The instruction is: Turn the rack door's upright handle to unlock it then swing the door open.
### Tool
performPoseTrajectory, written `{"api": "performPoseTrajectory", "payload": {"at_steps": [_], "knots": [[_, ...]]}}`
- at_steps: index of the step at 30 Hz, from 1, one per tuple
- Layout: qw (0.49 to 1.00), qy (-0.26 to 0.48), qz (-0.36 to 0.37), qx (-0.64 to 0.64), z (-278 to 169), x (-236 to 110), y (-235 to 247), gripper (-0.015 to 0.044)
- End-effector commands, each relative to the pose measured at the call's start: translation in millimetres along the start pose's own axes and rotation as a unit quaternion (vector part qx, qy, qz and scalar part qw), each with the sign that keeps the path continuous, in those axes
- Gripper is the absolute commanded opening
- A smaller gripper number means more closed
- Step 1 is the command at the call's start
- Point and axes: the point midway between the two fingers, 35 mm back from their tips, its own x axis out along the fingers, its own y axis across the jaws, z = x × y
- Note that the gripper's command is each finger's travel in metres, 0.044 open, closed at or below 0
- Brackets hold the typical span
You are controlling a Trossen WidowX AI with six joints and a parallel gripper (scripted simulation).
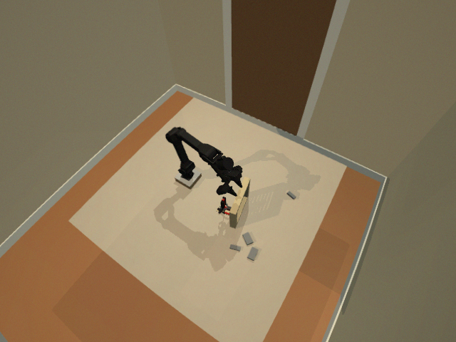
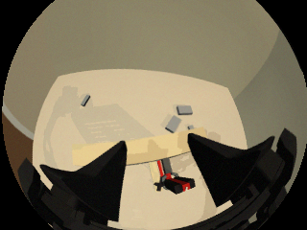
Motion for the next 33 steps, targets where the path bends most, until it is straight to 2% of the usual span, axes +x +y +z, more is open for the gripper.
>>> {"api": "performPoseTrajectory", "payload": {"at_steps": [1, 16, 33], "knots": [[0.999, 0.039, 0.006, -0.008, -4, 3, -6, 0.0291], [0.981, 0.189, 0.038, -0.019, -30, 7, -28, 0.0291], [0.934, 0.342, 0.102, -0.015, -59, -7, -48, 0.0291]]}}
